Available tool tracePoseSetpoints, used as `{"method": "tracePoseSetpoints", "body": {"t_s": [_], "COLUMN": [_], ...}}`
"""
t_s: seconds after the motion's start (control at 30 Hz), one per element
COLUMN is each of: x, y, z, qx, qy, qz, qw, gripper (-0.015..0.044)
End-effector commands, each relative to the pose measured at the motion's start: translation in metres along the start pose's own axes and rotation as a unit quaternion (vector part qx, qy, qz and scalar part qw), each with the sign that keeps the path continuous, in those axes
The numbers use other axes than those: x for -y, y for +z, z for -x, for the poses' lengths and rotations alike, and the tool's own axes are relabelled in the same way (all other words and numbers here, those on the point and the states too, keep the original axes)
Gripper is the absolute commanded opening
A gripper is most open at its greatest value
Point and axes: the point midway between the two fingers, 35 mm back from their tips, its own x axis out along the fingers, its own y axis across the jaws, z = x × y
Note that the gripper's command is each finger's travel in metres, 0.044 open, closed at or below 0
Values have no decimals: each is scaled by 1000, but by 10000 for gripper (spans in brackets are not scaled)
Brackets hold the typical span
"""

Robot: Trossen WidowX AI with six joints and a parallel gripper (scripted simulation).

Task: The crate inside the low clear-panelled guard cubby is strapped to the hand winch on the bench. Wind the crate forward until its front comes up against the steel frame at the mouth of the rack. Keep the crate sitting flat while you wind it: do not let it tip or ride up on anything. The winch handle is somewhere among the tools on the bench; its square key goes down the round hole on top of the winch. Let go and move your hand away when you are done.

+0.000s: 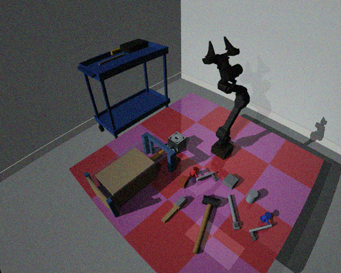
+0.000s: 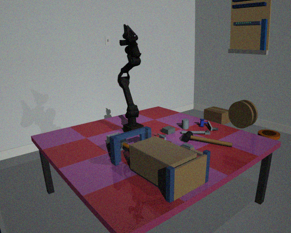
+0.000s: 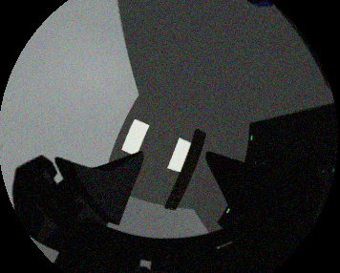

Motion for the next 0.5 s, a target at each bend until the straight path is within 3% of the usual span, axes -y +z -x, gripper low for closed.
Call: {"method": "tracePoseSetpoints", "body": {"t_s": [0.0,0.2,0.47], "x": [3,88,189], "y": [-1,-25,-58], "z": [0,21,81], "qx": [-1,-76,-244], "qy": [-4,-124,-224], "qz": [6,210,429], "qw": [1000,967,840], "gripper": [426,440,440]}}
